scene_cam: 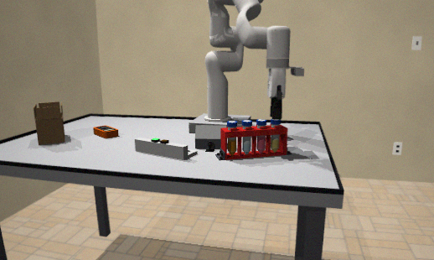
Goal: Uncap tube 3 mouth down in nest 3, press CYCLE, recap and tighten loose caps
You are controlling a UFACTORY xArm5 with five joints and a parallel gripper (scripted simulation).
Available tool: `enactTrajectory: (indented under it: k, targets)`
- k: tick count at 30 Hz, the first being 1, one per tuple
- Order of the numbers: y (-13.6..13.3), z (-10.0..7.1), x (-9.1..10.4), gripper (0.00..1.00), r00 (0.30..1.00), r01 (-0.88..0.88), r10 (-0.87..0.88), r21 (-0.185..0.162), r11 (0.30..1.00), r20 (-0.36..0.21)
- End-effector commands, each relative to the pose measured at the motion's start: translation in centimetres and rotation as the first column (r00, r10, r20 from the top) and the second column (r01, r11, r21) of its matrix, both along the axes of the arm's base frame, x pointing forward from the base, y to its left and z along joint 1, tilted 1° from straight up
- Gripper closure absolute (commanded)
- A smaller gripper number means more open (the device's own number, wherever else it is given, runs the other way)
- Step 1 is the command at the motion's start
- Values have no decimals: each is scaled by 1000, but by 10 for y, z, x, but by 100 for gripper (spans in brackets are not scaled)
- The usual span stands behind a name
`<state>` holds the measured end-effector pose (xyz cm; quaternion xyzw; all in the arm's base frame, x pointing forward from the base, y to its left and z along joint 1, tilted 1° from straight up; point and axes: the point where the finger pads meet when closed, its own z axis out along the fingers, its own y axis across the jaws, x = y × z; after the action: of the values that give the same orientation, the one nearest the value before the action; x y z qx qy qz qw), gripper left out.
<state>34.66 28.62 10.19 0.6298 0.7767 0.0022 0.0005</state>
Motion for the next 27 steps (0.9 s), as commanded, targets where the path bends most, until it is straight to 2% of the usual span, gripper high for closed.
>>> enactTrajectory:
  k: [1, 6, 9, 10, 12, 13, 15, 19, 27]
  targets:
    - [1, 14, 1, 54, 1000, 0, 0, 12, 1000, -3]
    - [1, 29, 1, 54, 1000, 0, 0, 12, 1000, -3]
    - [1, 30, 1, 54, 1000, 0, 0, 12, 1000, -3]
    - [-7, 30, 5, 54, 997, -83, 83, 12, 996, -1]
    - [-7, 30, 5, 54, 997, -83, 83, 12, 996, -1]
    - [-14, 30, 9, 54, 986, -166, 166, 12, 986, 0]
    - [-29, 29, 16, 54, 945, -327, 327, 11, 945, 2]
    - [-46, 29, 24, 54, 883, -470, 470, 9, 883, 4]
    - [-46, 29, 24, 54, 883, -470, 470, 9, 883, 4]
